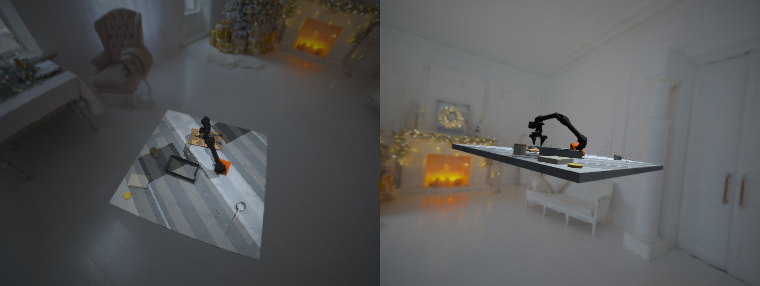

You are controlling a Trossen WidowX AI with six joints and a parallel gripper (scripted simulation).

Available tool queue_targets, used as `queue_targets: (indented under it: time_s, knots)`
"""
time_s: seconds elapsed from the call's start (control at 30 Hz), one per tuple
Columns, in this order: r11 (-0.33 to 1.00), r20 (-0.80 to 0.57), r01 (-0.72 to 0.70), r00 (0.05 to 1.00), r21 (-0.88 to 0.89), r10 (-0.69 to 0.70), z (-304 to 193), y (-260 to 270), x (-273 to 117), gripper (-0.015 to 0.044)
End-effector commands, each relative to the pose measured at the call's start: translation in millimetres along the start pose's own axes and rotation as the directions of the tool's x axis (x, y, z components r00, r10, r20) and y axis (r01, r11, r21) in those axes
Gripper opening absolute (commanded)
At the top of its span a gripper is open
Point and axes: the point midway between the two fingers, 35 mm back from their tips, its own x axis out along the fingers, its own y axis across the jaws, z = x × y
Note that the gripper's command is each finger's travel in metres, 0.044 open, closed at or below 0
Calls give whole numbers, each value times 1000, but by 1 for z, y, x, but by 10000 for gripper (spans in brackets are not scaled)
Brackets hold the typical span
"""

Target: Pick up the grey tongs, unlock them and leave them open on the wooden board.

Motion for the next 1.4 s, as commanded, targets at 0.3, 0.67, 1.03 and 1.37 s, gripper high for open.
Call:
queue_targets:
  time_s: [0.3, 0.67, 1.03, 1.37]
  knots:
    - [1000, 3, -5, 1000, 3, 5, 1, 113, -22, 440]
    - [1000, 1, -4, 1000, 0, 4, -2, 125, -59, 440]
    - [1000, 0, -4, 1000, -2, 4, -3, 125, -72, 440]
    - [1000, 0, -4, 1000, -2, 4, -3, 125, -72, 440]
